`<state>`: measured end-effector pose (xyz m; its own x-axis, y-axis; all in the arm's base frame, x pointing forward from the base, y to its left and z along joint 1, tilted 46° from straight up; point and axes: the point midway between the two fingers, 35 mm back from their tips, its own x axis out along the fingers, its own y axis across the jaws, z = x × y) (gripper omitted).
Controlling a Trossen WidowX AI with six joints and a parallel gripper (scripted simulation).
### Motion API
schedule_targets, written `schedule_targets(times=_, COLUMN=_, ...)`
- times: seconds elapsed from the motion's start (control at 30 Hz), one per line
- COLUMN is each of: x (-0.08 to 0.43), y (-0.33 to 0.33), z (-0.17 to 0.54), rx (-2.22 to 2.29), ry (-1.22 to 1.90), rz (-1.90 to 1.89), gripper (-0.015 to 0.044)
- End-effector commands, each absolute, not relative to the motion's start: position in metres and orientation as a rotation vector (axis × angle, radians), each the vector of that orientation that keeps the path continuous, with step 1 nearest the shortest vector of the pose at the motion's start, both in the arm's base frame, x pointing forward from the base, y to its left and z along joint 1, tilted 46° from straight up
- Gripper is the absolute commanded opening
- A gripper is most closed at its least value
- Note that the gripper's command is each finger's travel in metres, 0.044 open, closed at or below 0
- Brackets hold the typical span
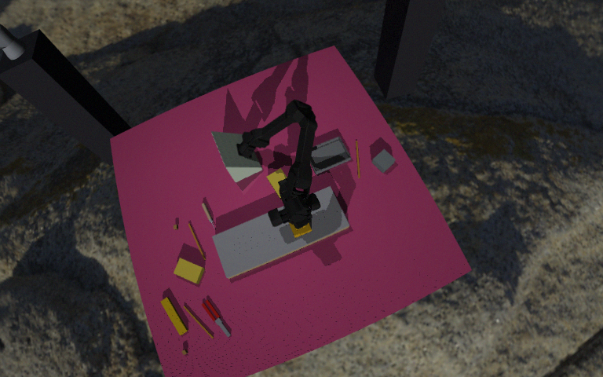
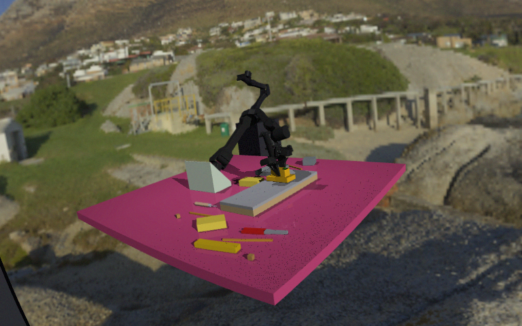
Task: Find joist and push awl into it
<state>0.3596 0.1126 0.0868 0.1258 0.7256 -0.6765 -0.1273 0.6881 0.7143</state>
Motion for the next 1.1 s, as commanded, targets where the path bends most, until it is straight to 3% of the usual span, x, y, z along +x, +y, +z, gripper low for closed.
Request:
schedule_targets(times=0.0, x=0.357, y=0.127, z=0.101, rx=0.567, ry=1.303, rz=0.688, gripper=0.0000)
schedule_targets(times=1.07, x=0.344, y=0.193, z=0.172, rx=0.571, ry=1.302, rz=0.691, gripper=0.0000)
